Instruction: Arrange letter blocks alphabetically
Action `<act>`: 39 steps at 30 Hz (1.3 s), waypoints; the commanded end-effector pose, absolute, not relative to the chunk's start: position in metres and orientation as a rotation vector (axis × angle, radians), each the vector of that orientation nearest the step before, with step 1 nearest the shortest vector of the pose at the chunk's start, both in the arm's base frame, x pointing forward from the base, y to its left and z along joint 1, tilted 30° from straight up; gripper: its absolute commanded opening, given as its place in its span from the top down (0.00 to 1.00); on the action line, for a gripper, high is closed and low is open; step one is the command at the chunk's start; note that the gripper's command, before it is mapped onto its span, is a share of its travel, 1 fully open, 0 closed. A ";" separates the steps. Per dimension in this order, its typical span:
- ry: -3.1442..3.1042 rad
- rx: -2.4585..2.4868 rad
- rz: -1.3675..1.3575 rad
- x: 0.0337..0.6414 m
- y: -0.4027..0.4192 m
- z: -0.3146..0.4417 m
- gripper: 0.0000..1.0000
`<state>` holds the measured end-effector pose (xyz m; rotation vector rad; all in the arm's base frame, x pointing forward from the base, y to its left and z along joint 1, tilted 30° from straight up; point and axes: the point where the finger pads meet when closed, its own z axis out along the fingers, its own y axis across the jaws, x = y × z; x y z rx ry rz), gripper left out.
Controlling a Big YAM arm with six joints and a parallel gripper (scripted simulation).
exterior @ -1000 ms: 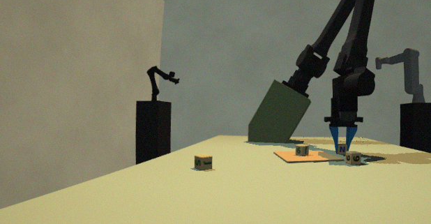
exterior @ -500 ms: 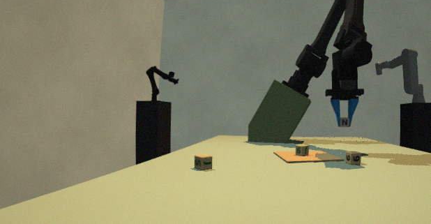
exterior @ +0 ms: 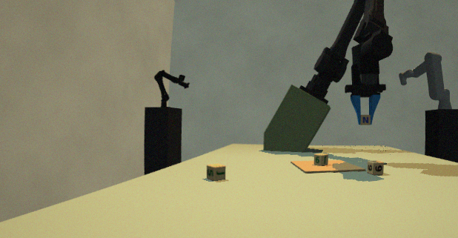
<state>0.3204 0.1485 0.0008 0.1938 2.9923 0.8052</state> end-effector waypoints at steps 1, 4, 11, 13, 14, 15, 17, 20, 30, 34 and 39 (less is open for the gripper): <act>2.952 0.207 0.808 0.334 0.143 0.013 0.78; 2.975 0.349 0.816 0.341 0.140 0.008 0.78; 2.949 0.909 0.827 0.357 0.124 0.001 0.78; 2.927 1.107 0.829 0.365 0.114 -0.003 0.78; 2.915 1.185 0.829 0.369 0.109 -0.005 0.78; 2.897 1.263 0.831 0.374 0.104 -0.007 0.78; 2.850 1.423 0.837 0.385 0.094 -0.010 0.78; 2.767 1.670 0.831 0.392 0.082 -0.015 0.78; 2.415 2.302 0.762 0.381 0.087 -0.016 0.78; 2.413 2.295 0.769 0.384 0.087 -0.014 0.78; 2.414 2.297 0.767 0.384 0.087 -0.014 0.78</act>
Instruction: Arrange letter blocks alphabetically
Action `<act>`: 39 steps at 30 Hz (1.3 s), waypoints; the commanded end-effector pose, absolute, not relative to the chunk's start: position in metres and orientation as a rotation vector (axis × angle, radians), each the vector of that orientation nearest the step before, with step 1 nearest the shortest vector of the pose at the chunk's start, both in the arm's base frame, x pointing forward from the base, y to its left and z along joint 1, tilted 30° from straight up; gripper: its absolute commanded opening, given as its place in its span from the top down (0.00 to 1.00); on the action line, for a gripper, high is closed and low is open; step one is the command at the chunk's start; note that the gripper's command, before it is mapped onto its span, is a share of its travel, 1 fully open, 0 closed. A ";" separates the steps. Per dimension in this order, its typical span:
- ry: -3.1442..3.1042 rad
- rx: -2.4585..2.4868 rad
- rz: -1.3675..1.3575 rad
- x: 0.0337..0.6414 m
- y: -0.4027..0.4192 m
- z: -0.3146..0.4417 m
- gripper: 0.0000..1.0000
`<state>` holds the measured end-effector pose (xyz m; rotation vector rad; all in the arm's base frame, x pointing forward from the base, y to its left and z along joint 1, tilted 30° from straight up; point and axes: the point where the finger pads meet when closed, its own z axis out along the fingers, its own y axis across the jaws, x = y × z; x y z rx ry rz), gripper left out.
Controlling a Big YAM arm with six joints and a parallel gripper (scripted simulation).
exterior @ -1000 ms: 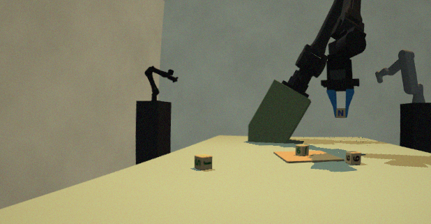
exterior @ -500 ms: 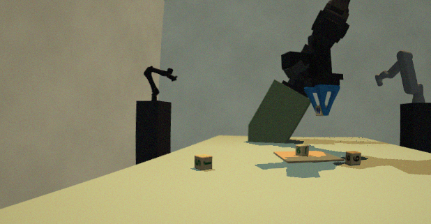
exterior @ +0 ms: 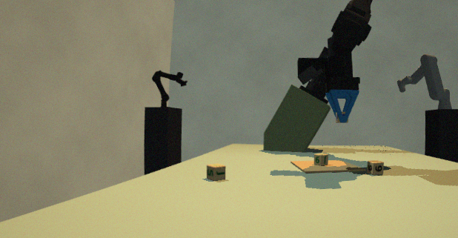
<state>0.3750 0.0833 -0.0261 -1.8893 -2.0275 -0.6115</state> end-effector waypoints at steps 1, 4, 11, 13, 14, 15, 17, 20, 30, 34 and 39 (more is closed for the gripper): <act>-2.023 -1.924 -0.645 0.384 0.088 -0.014 0.78; -2.012 -1.923 -0.627 0.380 0.089 -0.021 0.78; -1.998 -1.922 -0.601 0.376 0.097 -0.043 0.78; -2.002 -1.922 -0.610 0.381 0.101 -0.048 0.78; -2.001 -1.922 -0.607 0.380 0.103 -0.053 0.78; -1.998 -1.922 -0.602 0.378 0.106 -0.058 0.78; -1.999 -1.922 -0.603 0.380 0.111 -0.066 0.78; -2.003 -1.922 -0.611 0.384 0.119 -0.077 0.78; -2.009 -1.922 -0.627 0.393 0.135 -0.100 0.78; -2.019 -1.921 -0.653 0.397 0.138 -0.096 0.78; -2.013 -1.934 -0.664 0.400 0.135 -0.094 0.78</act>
